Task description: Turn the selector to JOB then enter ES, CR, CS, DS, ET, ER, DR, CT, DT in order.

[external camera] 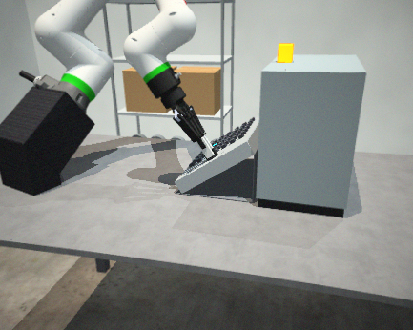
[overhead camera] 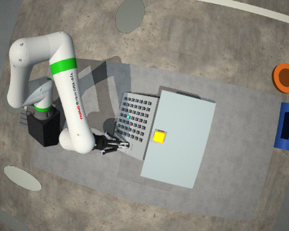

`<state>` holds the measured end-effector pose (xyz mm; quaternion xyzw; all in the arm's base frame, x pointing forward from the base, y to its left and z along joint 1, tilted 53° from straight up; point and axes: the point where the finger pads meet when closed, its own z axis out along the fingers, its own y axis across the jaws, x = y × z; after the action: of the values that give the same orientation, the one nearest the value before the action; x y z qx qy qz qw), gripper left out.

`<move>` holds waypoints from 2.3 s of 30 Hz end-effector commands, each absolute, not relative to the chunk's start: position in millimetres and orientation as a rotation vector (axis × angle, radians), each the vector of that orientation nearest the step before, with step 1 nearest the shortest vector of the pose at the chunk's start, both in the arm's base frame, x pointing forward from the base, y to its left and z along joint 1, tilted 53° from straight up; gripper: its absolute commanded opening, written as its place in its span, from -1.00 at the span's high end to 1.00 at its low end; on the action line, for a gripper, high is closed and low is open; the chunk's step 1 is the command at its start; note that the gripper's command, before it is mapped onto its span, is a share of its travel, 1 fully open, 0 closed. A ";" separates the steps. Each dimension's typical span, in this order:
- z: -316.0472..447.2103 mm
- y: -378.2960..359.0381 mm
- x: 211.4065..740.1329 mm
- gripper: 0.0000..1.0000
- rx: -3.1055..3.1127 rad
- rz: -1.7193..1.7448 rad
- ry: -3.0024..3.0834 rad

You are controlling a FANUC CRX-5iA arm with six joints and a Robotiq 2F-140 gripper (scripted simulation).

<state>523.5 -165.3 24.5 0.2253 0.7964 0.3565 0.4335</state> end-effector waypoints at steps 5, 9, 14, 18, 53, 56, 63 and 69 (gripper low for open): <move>24.6 -165.4 523.6 1.00 0.566 0.891 1.983; 24.6 -165.4 523.6 1.00 0.581 0.899 1.981; 24.6 -165.4 523.6 1.00 0.621 0.923 1.976; 24.6 -165.4 523.6 1.00 0.646 0.937 1.973; 24.6 -165.4 523.6 1.00 1.491 1.390 1.706; 24.6 -165.4 523.6 1.00 1.596 1.441 1.652; 24.6 -165.4 523.6 1.00 1.816 1.541 1.519; 24.6 -165.4 523.6 1.00 1.930 1.591 1.440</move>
<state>523.6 -165.3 24.7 0.6440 0.5197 0.5416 0.1478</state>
